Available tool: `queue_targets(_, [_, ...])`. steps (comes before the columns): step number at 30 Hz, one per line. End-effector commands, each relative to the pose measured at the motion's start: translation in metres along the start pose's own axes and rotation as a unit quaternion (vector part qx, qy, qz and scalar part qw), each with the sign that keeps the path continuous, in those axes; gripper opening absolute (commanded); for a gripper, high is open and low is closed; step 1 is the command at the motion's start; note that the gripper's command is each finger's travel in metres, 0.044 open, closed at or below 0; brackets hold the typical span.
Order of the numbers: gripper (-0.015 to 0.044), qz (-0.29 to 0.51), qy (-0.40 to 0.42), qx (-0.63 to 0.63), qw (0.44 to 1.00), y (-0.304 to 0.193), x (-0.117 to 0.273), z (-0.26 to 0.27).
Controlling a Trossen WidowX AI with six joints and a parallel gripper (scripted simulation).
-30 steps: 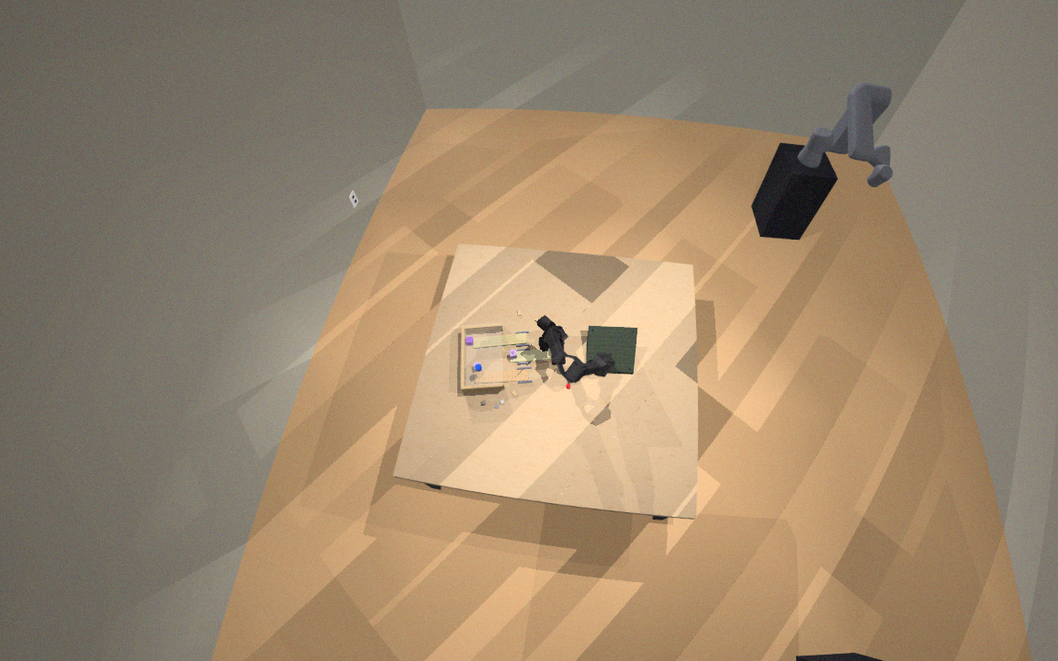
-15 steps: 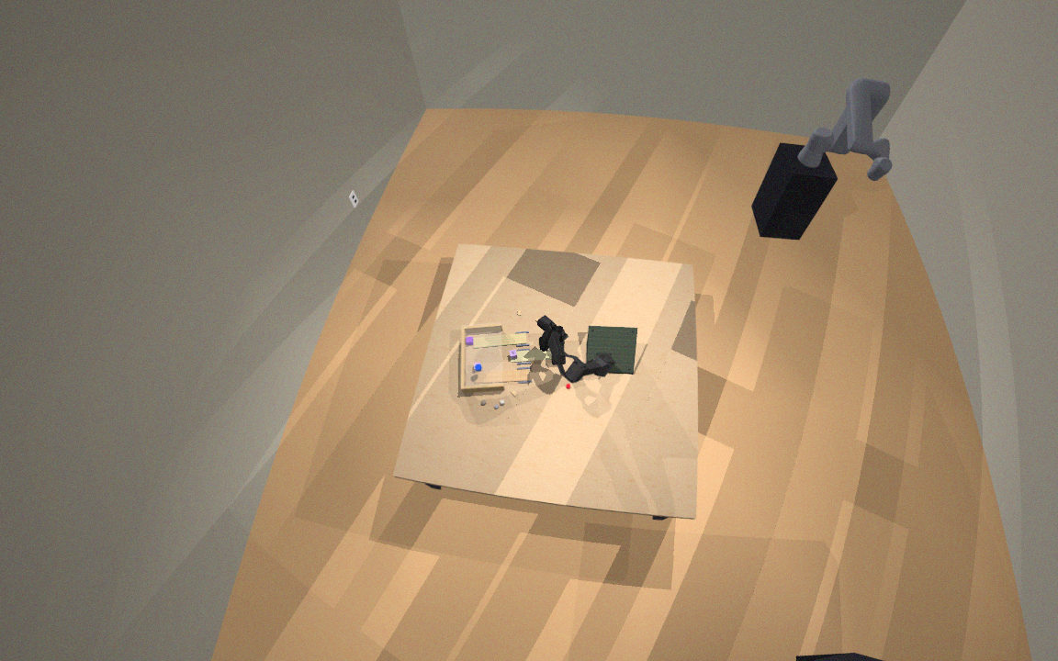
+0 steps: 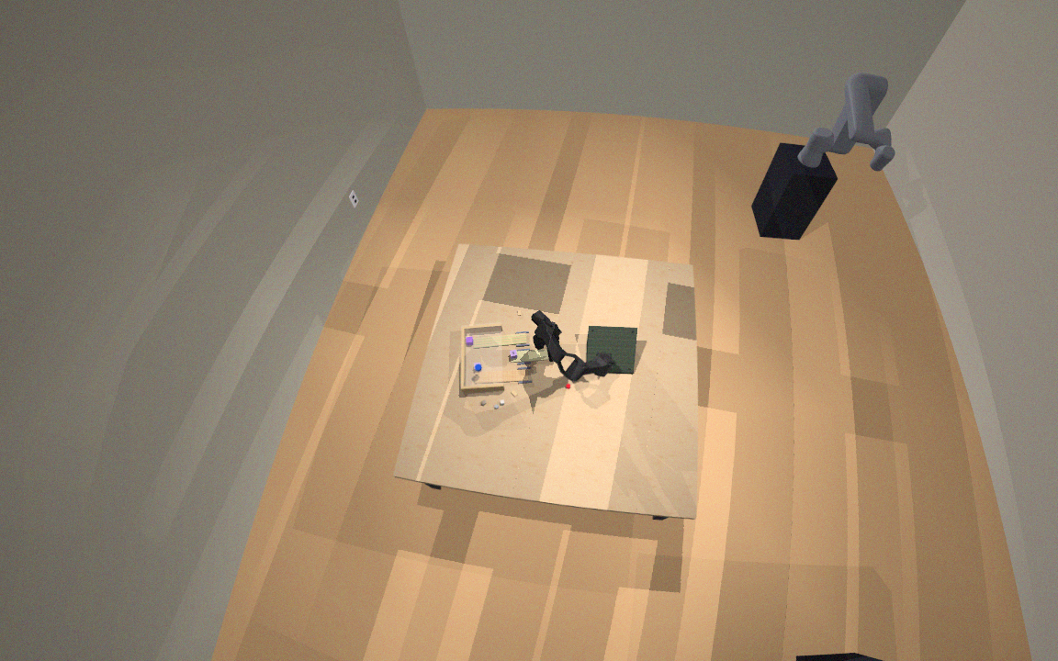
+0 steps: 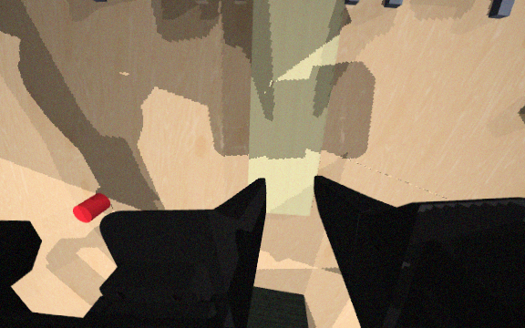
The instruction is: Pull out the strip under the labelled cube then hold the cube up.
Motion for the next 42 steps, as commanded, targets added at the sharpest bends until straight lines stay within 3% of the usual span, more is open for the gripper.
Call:
queue_targets(1, [0.0236,-0.003,0.0,0.015,1.0,0.014,0.002,-0.004])
queue_targets(9, [0.044,-0.004,0.0,0.015,1.0,0.041,0.005,-0.01])
queue_targets(42, [0.044,-0.006,-0.001,0.017,1.0,0.153,0.019,-0.032])
Point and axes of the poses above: the point midway between the two fingers, 35 mm back from their tips, its own x axis back along the fingers, its own z axis across the jaws, y = z × x, the point moved 7 cm from there along x, back along the fingers, and after that the axes turned 4 degrees about x, right-handed, at the moved point
